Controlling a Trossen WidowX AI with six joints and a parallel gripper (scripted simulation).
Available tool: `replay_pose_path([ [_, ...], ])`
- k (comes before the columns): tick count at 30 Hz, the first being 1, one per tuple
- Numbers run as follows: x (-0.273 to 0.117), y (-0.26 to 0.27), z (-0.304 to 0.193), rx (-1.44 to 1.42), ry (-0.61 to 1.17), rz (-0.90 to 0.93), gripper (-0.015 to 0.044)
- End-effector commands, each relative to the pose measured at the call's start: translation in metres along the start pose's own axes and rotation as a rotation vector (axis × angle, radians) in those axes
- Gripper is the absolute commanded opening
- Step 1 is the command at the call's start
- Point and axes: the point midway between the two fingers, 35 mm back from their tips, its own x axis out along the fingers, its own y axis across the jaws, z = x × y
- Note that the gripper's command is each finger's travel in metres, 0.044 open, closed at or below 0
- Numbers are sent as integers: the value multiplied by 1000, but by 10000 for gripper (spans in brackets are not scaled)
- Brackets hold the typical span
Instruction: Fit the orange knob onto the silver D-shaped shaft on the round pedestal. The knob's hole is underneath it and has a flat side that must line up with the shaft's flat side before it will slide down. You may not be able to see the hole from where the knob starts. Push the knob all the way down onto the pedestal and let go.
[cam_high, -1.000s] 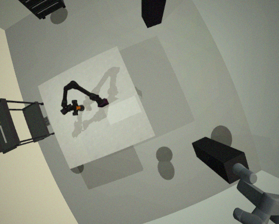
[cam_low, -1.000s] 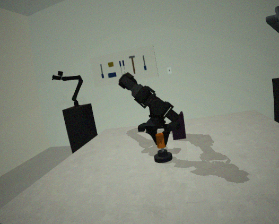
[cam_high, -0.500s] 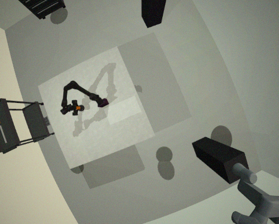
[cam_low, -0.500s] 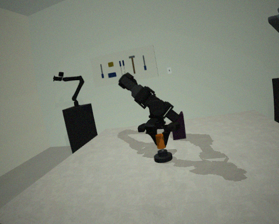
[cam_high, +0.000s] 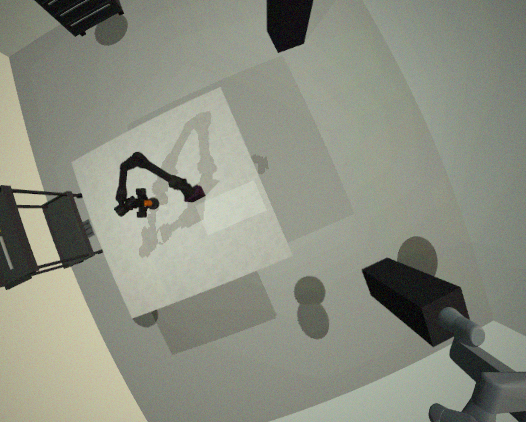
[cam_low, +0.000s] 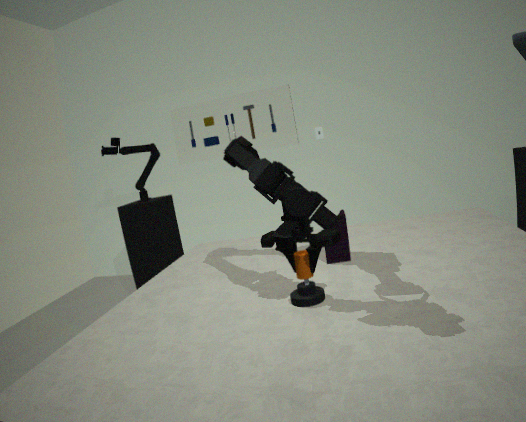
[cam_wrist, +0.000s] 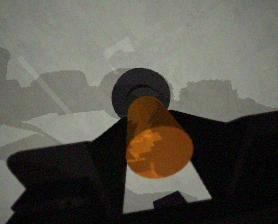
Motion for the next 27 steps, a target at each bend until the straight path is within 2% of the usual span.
replay_pose_path([
  [1,-3,0,0,97,-5,4,0],
  [4,-2,0,1,180,-5,4,0],
  [27,-1,0,2,180,-5,4,0],
])
